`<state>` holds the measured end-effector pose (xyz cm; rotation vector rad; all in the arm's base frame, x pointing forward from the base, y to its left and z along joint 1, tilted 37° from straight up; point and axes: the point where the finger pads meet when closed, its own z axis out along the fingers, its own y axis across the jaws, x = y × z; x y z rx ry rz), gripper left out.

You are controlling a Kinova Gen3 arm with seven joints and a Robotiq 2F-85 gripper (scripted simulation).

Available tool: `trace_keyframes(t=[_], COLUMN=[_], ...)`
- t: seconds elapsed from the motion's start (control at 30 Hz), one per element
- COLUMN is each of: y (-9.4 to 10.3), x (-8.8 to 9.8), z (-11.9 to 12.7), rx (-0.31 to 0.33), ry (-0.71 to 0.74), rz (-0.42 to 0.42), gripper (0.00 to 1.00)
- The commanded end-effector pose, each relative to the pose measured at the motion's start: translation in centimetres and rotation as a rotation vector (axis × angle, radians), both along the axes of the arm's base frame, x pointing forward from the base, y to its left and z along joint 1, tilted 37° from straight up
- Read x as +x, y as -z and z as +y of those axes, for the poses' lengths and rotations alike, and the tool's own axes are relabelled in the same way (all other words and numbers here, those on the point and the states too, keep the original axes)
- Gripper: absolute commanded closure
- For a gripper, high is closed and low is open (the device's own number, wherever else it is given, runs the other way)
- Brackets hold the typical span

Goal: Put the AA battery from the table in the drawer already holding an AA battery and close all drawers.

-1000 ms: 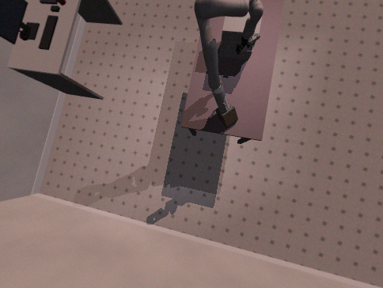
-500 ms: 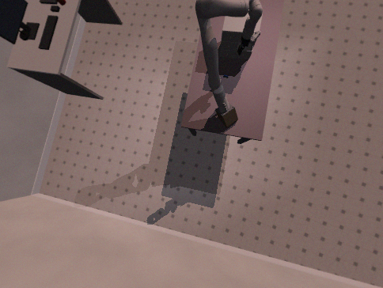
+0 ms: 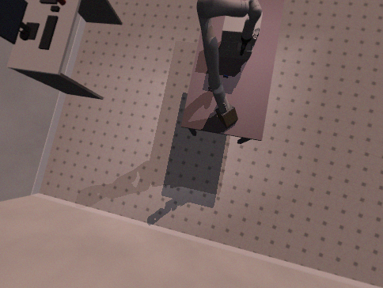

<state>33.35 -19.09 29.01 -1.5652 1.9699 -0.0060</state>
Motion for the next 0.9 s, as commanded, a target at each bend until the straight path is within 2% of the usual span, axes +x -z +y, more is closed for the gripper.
trace_keyframes(t=[0.0, 0.5, 0.57, 0.87], y=[0.1, 0.6, 0.6, 0.9], x=[0.1, 2.0, 2.0, 3.1], z=[0.0, 0.3, 0.3, 0.5], rx=[-0.002, -0.178, -0.178, -0.274], ry=[-0.007, -0.302, -0.302, -0.464], rz=[-0.004, -0.146, -0.146, -0.223], gripper=[0.0, 0.0, 0.0, 0.0])
